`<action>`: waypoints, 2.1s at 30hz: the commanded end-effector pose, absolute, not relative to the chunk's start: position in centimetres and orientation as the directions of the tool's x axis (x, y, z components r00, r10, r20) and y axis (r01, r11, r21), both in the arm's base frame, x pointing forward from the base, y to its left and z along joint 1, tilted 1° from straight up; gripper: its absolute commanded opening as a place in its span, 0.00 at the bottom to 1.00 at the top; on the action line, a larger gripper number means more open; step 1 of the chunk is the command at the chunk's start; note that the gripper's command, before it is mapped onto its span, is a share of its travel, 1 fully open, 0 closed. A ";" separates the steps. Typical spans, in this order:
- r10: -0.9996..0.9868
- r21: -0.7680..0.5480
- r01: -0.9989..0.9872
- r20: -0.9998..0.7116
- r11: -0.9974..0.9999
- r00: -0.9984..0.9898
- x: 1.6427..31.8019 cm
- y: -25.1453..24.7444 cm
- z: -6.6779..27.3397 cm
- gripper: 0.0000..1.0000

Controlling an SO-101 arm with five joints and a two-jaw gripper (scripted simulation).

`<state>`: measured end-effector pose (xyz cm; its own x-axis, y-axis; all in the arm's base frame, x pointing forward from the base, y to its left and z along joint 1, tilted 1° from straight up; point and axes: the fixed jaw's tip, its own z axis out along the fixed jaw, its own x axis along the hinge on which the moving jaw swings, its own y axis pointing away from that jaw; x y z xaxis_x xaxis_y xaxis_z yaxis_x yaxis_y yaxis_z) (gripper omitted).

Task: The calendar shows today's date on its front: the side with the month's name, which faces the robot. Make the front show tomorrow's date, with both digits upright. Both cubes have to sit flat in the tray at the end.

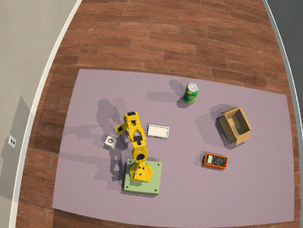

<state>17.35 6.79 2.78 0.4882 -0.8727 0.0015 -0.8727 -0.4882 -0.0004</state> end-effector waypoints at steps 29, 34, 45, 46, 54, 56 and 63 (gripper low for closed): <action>-0.874 -0.275 -0.837 0.034 -0.474 0.484 19.1 7.7 7.6 0.35; -0.876 -0.386 -0.800 0.048 -0.459 0.479 19.5 7.8 9.7 0.35; -0.879 -0.502 -0.746 0.062 -0.437 0.473 19.6 7.9 12.1 0.35; -0.879 -0.502 -0.746 0.062 -0.437 0.473 19.6 7.9 12.1 0.35; -0.881 -0.502 -0.748 0.059 -0.433 0.470 19.6 7.9 12.1 0.35; -0.883 -0.503 -0.750 0.056 -0.429 0.467 19.6 7.9 12.1 0.35; -0.894 -0.504 -0.764 0.038 -0.403 0.446 19.6 8.1 12.1 0.35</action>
<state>19.58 7.90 11.47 0.4536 -0.8900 0.0468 -0.7698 -0.4178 -0.4826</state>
